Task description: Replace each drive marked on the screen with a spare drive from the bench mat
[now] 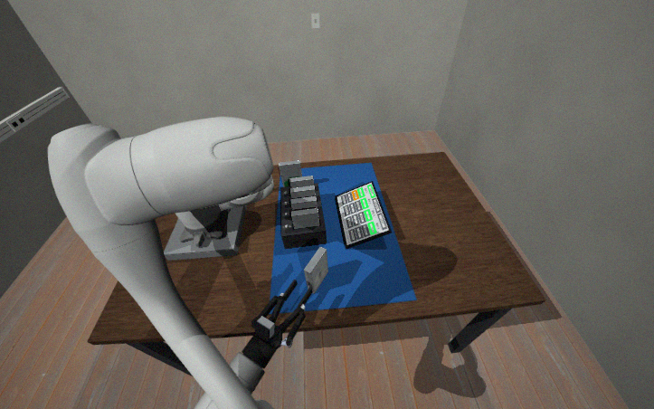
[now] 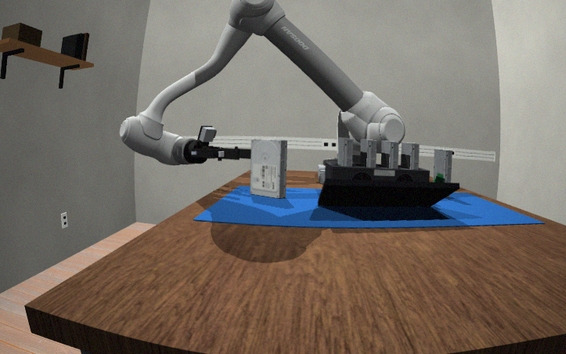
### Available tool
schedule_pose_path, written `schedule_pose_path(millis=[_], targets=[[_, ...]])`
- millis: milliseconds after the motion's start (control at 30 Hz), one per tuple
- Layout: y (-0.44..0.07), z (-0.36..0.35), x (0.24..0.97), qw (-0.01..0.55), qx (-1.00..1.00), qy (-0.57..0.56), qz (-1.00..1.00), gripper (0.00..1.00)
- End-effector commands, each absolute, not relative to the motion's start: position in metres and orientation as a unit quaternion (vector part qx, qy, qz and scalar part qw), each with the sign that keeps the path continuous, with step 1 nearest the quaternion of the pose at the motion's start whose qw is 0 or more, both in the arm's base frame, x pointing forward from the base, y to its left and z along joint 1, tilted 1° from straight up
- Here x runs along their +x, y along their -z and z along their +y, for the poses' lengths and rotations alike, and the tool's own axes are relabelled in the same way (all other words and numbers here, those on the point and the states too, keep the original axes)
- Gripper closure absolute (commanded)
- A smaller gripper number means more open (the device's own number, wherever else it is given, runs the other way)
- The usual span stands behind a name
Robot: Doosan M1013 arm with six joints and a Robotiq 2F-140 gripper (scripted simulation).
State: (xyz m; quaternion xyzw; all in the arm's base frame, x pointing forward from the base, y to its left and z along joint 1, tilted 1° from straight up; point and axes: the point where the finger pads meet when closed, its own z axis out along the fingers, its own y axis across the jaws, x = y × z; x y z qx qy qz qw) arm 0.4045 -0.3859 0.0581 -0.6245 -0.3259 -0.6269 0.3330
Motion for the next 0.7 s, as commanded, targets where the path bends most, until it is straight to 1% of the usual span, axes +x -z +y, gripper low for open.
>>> schedule_pose_path(millis=[0,667], targets=[[-0.0587,-0.3865,0.4043,0.333,-0.624,0.627,-0.326,0.60],[-0.0670,-0.3866,0.4043,0.333,-0.624,0.627,-0.326,0.60]])
